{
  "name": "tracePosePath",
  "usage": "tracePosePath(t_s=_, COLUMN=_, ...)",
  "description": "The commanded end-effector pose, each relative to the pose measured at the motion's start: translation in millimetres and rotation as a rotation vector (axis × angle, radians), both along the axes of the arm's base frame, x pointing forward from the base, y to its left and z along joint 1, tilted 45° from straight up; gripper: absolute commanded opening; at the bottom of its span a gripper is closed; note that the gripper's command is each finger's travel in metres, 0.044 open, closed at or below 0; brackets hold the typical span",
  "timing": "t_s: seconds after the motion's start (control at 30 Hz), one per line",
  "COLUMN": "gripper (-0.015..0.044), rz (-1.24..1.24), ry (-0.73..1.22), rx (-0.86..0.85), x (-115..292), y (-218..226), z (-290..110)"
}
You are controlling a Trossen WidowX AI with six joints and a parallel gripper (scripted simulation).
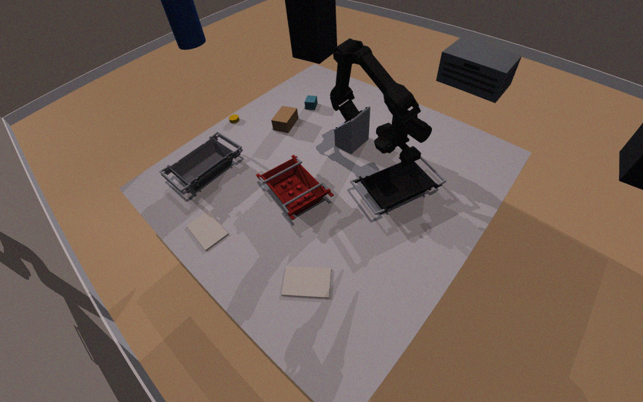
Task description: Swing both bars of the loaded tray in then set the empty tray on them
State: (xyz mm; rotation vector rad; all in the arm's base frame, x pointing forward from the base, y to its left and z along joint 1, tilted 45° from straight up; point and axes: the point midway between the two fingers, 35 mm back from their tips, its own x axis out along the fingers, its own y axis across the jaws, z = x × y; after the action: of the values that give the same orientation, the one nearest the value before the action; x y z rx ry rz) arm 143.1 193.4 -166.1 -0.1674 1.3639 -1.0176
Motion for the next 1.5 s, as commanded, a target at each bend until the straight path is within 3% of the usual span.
tracePosePath(t_s=0.0, gripper=0.0440, rz=0.001, ry=-0.006, rx=0.008, x=-16, y=-37, z=-3)
tracePosePath(t_s=0.3, gripper=0.0440, rz=0.000, ry=-0.006, rx=0.009, x=-22, y=-53, z=-7)
tracePosePath(t_s=0.87, gripper=0.0440, rz=0.000, ry=-0.007, rx=0.007, x=-31, y=-106, z=-64)
tracePosePath(t_s=1.47, gripper=0.0440, rz=0.000, ry=-0.007, rx=0.007, x=-32, y=-109, z=-67)
